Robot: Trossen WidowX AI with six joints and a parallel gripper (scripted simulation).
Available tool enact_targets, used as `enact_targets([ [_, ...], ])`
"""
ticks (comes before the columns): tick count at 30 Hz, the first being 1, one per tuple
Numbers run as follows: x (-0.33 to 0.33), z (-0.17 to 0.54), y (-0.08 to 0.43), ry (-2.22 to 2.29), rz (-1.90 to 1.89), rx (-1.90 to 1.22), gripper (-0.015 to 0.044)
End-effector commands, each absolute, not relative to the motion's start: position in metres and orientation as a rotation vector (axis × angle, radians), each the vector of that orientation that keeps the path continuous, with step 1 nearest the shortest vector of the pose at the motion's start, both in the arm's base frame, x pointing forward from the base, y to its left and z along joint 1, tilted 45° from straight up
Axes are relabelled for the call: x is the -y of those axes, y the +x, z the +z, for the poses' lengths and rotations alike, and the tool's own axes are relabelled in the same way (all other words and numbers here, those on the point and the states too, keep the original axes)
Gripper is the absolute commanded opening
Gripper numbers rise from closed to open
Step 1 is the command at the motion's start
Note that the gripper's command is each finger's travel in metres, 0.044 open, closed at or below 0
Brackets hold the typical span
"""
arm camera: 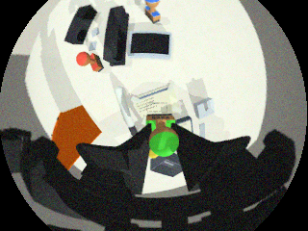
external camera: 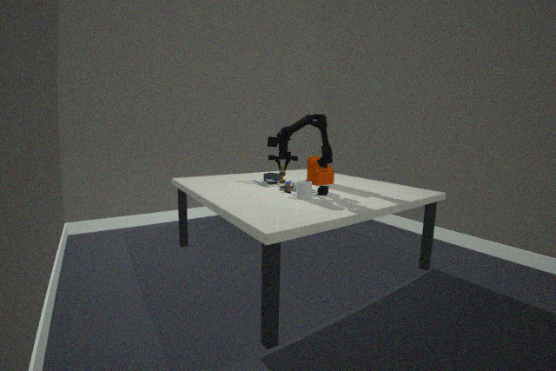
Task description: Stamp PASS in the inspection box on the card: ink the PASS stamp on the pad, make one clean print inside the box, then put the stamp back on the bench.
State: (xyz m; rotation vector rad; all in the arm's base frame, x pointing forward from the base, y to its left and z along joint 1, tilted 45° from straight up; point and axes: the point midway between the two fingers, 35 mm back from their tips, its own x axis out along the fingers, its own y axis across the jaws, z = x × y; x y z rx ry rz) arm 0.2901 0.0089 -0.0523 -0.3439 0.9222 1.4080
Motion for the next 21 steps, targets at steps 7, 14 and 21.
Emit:
enact_targets([
  [7, -0.0134, -0.0576, 0.2897, -0.346, 1.410, -0.919, 0.0000],
  [14, -0.0166, -0.0611, 0.2895, -0.346, 1.409, -0.919, 0.0000],
  [21, -0.0198, -0.0645, 0.2892, -0.345, 1.409, -0.918, 0.0000],
])
